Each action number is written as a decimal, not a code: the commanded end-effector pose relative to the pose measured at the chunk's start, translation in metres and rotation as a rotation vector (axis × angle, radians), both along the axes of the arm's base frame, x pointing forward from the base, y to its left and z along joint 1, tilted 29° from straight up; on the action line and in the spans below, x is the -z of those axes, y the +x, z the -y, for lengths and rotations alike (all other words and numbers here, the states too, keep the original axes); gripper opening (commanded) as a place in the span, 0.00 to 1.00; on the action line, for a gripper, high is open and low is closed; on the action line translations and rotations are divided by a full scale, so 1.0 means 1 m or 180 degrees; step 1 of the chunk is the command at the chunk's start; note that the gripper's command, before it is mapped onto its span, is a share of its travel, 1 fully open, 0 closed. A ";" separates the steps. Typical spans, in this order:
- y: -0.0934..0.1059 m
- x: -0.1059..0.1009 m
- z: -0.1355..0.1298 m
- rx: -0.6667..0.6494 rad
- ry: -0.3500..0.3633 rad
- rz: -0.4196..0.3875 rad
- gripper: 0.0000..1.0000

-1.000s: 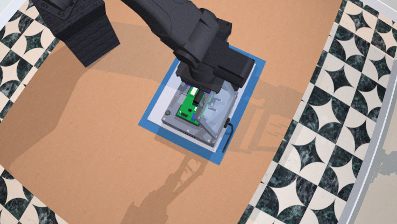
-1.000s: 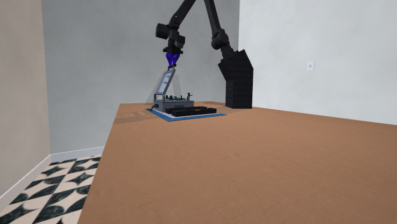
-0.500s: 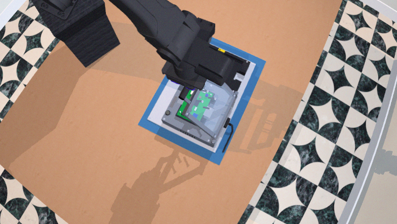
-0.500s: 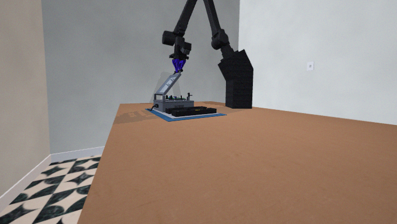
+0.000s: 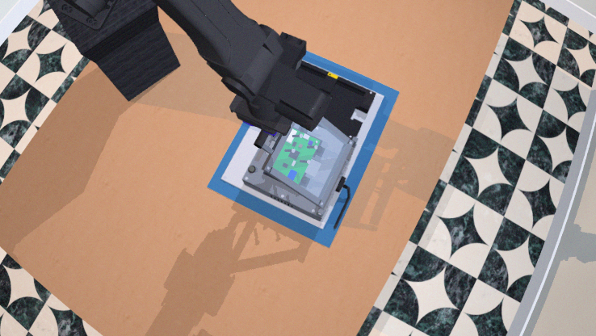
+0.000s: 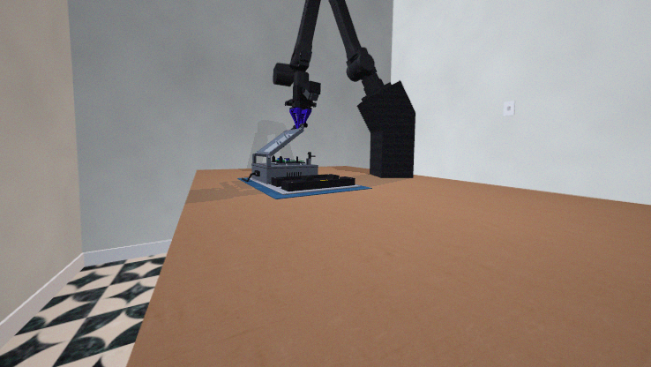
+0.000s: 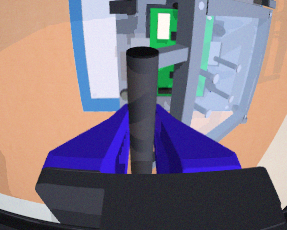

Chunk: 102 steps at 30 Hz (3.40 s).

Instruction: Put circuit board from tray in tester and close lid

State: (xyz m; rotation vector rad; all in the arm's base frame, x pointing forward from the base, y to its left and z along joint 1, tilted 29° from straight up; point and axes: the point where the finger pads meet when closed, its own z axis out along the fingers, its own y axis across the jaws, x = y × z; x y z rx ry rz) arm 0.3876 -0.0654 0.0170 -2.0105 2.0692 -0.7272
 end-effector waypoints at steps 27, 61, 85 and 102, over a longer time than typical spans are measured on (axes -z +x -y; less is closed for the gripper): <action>-0.002 0.055 0.019 0.0021 -0.0013 -0.0052 0.00; 0.007 0.088 0.027 0.0022 -0.0017 -0.0042 0.00; 0.011 0.102 0.031 0.0022 -0.0016 -0.0053 0.00; 0.013 0.108 0.032 0.0022 -0.0016 -0.0050 0.00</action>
